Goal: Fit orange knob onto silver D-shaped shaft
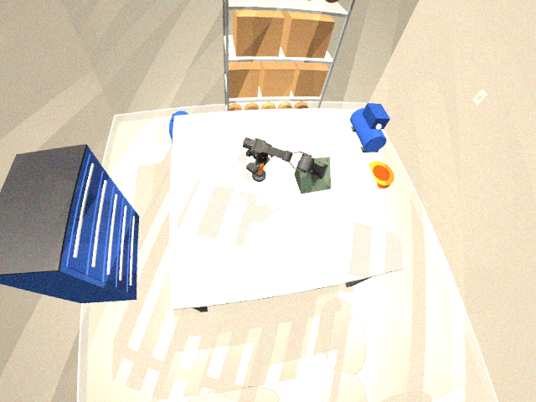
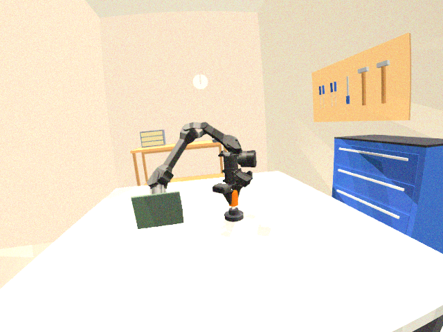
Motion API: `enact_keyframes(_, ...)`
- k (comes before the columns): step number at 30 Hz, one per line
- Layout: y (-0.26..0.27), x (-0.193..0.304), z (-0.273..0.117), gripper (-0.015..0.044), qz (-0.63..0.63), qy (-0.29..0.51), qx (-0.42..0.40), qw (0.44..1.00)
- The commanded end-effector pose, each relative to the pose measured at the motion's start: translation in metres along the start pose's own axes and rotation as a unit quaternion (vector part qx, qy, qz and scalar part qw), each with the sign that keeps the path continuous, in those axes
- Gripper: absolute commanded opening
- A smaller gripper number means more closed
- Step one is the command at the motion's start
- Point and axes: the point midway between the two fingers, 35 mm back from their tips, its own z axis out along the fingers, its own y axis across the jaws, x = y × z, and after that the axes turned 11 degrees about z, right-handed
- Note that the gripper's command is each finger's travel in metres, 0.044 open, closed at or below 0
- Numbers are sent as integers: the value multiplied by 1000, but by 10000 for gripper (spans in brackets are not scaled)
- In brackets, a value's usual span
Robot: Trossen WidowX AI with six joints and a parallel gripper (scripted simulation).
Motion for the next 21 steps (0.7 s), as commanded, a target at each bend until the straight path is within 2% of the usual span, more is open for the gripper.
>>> enact_keyframes(1,0,0,-2,0,1,0,0,1000)
enact_keyframes(6,1,0,-4,0,14,0,0,1000)
enact_keyframes(11,1,0,-3,0,100,0,0,995)
enact_keyframes(21,0,0,0,0,105,0,0,994)
